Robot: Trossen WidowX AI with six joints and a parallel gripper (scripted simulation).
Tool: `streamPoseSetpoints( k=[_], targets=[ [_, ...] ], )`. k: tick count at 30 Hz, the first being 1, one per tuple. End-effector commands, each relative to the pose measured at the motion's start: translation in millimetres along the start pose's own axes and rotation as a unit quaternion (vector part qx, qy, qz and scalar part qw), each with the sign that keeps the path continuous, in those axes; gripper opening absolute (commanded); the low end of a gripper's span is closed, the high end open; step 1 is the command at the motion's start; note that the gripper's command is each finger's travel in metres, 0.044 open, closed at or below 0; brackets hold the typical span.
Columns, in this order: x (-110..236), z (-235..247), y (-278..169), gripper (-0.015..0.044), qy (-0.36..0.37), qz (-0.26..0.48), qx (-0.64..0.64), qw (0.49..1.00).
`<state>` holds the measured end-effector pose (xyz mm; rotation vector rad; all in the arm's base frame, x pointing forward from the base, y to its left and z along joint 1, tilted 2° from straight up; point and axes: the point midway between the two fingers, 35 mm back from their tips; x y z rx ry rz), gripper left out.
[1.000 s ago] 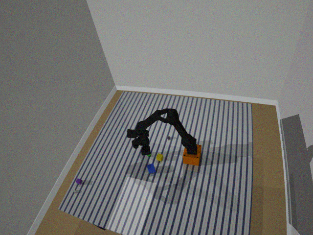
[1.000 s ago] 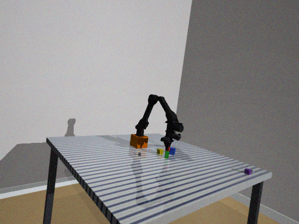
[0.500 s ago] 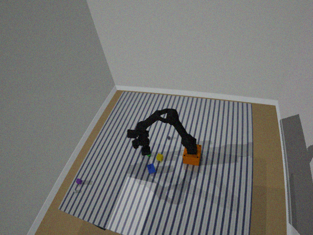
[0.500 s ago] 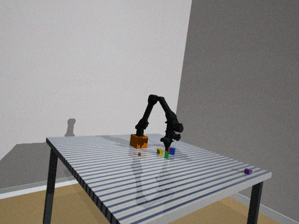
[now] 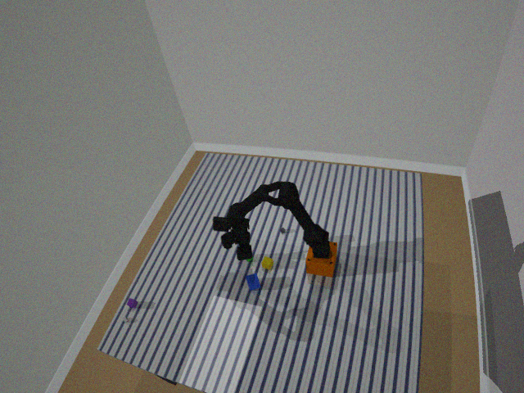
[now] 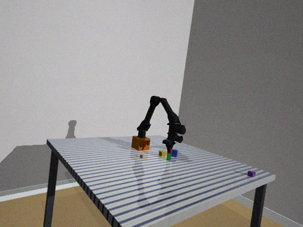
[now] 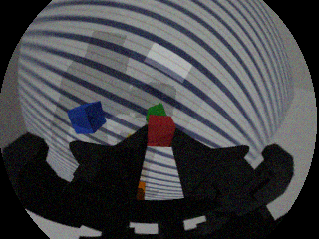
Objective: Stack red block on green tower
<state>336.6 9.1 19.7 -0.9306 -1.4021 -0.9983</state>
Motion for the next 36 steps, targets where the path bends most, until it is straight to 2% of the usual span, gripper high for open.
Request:
streamPoseSetpoints(
  k=[1,2,3,19,36],
  targets=[
    [5.0,-0.5,-0.1,0.0000,-0.001,0.001,-0.002,1.000],
    [8.7,-0.5,0.2,0.0000,-0.001,0.001,-0.002,1.000],
    [0.7,0.4,-1.1,0.0026,0.001,0.003,0.000,1.000],
    [0.7,0.4,-1.1,0.0440,0.001,0.003,0.000,1.000],
    [0.7,0.4,-1.1,0.0440,0.001,0.003,0.000,1.000]
  ],
)
Point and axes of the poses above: the point midway between the two fingers, 35 mm back from their tips, its own x axis back along the fingers, its own z axis across the jaws, y = z × x, and after that the axes turned 1 degree about x, right-handed
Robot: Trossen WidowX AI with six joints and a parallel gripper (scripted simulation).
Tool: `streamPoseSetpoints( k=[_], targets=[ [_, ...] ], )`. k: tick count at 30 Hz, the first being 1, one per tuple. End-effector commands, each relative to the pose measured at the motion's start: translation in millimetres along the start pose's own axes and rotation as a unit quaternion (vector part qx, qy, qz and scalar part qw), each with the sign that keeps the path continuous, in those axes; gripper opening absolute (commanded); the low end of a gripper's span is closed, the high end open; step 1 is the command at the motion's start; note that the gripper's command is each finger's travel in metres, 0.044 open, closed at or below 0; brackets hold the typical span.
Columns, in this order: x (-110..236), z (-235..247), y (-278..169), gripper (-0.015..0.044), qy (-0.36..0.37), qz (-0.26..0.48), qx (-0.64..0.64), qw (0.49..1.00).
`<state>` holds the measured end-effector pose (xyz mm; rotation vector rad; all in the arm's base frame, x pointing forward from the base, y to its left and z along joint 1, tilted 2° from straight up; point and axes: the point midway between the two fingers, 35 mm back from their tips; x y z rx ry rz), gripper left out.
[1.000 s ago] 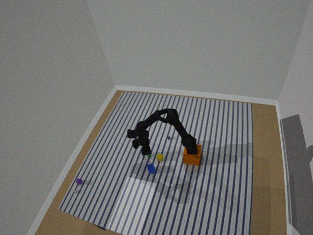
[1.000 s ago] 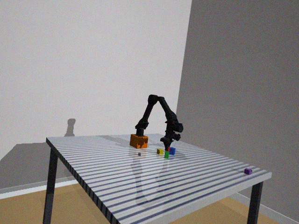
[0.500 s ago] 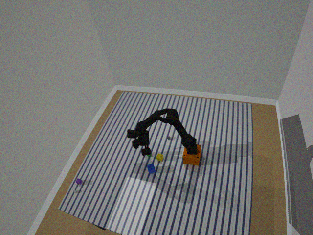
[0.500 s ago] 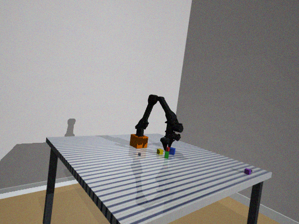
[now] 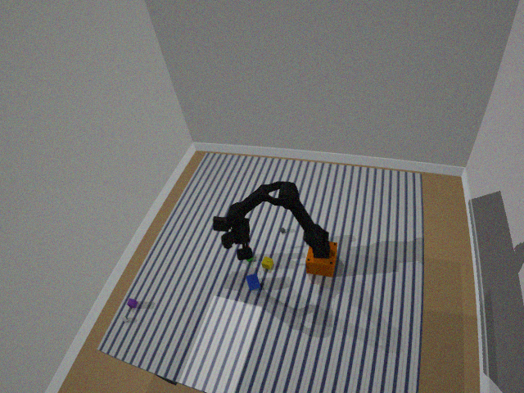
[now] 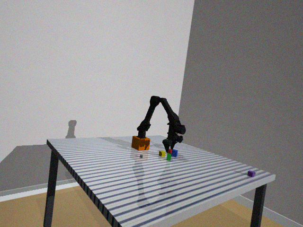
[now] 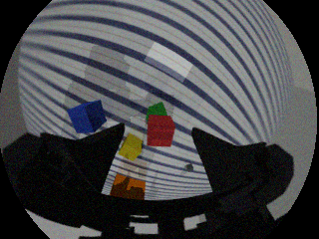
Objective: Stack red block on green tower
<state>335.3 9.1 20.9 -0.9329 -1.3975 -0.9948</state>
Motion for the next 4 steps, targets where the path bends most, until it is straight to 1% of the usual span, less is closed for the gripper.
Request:
streamPoseSetpoints(
  k=[1,4],
  targets=[
    [-0.5,0.0,0.0,0.0440,0.000,0.000,0.000,1.000],
    [-0.5,0.0,0.0,0.0440,0.000,0.000,0.000,1.000]
  ],
)
Point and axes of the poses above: the point midway between the two fingers, 35 mm back from their tips, its own x axis back along the fingers, its own z axis across the jaws, y = z × x, and after that the axes turned 1 degree about x, right-handed
